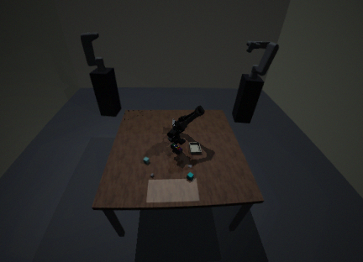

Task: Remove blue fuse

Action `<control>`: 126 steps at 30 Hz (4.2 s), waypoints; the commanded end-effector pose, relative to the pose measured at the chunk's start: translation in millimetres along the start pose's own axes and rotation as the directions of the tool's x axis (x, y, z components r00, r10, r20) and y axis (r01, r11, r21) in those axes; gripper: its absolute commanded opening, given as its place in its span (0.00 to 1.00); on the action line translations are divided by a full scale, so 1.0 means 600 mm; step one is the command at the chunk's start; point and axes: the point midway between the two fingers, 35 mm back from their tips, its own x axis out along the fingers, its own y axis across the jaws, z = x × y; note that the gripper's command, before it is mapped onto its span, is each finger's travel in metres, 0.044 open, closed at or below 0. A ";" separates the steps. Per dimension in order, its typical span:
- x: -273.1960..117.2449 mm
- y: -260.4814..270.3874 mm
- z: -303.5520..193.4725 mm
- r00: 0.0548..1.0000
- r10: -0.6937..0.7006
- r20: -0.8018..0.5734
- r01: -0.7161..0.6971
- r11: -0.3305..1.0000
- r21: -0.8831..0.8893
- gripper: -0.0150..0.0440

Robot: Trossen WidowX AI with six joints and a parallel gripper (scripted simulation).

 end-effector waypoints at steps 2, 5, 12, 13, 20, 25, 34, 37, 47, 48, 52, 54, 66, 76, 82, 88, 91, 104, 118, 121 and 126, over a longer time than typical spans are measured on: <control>0.012 -0.001 -0.003 1.000 0.004 -0.007 -0.004 1.000 0.009 0.37; 0.017 -0.001 -0.003 1.000 0.004 -0.007 -0.004 1.000 0.009 0.37; 0.028 0.000 -0.003 1.000 0.005 -0.008 -0.005 1.000 0.009 0.37; 0.030 0.000 -0.003 1.000 0.005 -0.008 -0.005 1.000 0.009 0.37; 0.039 0.001 -0.003 1.000 0.005 -0.008 -0.005 1.000 0.009 0.37; 0.039 0.001 -0.003 1.000 0.005 -0.008 -0.005 1.000 0.009 0.37; 0.041 0.001 -0.003 1.000 0.005 -0.008 -0.005 1.000 0.009 0.37; 0.046 0.001 -0.003 1.000 0.005 -0.008 -0.005 1.000 0.009 0.37; 0.056 0.001 -0.004 1.000 0.006 -0.009 -0.006 1.000 0.009 0.37; 0.056 0.001 -0.004 1.000 0.006 -0.009 -0.006 1.000 0.009 0.37; 0.056 0.001 -0.004 1.000 0.006 -0.009 -0.006 1.000 0.009 0.37; 0.054 0.001 -0.002 1.000 0.001 -0.005 -0.001 1.000 0.002 0.34; 0.054 0.001 -0.002 1.000 0.001 -0.005 -0.001 1.000 0.002 0.25; 0.046 0.001 -0.002 1.000 0.001 -0.005 -0.001 1.000 0.003 0.25; 0.041 0.001 -0.002 1.000 0.001 -0.005 -0.001 1.000 0.004 0.25; 0.037 0.001 -0.001 1.000 0.001 -0.005 -0.001 1.000 0.004 0.25; 0.034 0.001 -0.001 1.000 0.001 -0.005 -0.001 1.000 0.004 0.25; 0.024 0.001 -0.001 1.000 0.002 -0.005 -0.001 1.000 0.006 0.25; 0.012 0.000 -0.001 1.000 0.002 -0.006 -0.002 1.000 0.007 0.25; 0.010 0.000 -0.001 1.000 0.002 -0.006 -0.002 1.000 0.007 0.25; 0.006 0.000 -0.001 1.000 0.003 -0.006 -0.003 1.000 0.007 0.25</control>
